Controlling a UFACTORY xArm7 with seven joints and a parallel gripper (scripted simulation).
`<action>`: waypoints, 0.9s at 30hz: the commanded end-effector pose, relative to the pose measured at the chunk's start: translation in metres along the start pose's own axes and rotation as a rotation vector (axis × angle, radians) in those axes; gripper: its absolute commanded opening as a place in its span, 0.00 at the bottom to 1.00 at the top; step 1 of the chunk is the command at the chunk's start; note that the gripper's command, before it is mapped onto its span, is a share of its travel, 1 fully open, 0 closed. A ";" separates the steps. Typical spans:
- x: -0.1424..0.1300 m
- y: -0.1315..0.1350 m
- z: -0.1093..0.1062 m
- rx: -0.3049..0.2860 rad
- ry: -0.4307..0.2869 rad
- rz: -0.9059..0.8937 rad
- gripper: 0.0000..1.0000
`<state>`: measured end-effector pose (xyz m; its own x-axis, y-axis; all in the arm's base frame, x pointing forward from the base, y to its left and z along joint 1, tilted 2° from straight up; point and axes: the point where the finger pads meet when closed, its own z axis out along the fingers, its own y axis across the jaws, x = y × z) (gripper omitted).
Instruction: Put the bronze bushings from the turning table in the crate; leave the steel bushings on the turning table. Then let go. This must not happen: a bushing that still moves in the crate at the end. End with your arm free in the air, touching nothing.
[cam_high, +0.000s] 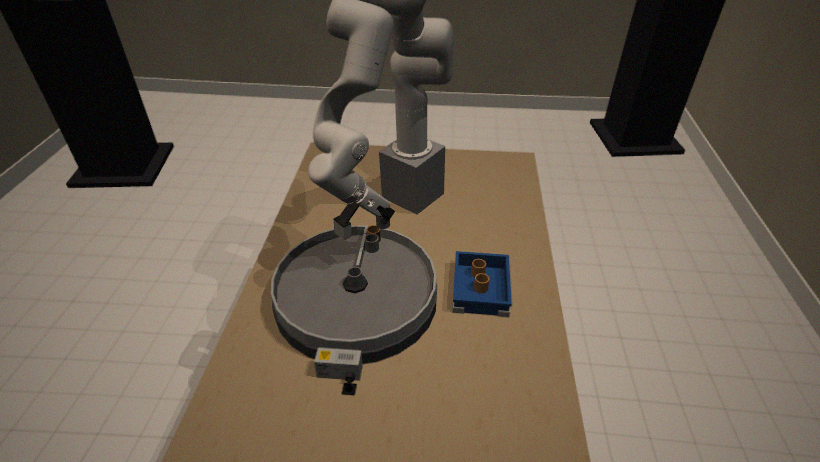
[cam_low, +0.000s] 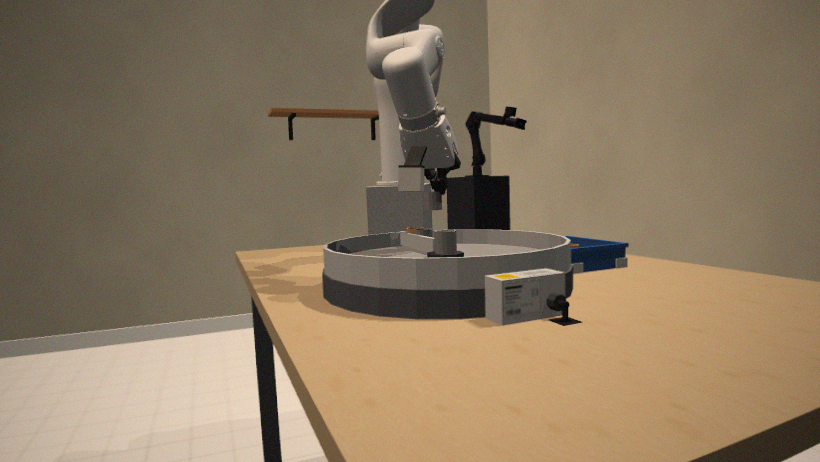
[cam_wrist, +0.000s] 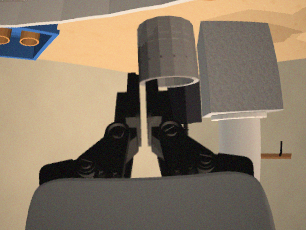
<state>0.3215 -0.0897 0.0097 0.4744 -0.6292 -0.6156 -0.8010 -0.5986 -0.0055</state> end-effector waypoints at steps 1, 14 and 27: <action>0.016 -0.011 -0.014 0.001 0.001 -0.001 0.00; 0.072 -0.048 -0.062 0.001 0.001 -0.001 0.00; 0.115 -0.076 -0.098 0.001 0.001 -0.001 0.00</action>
<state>0.4518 -0.1550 0.0151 0.4818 -0.6368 -0.6020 -0.8030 -0.5959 -0.0123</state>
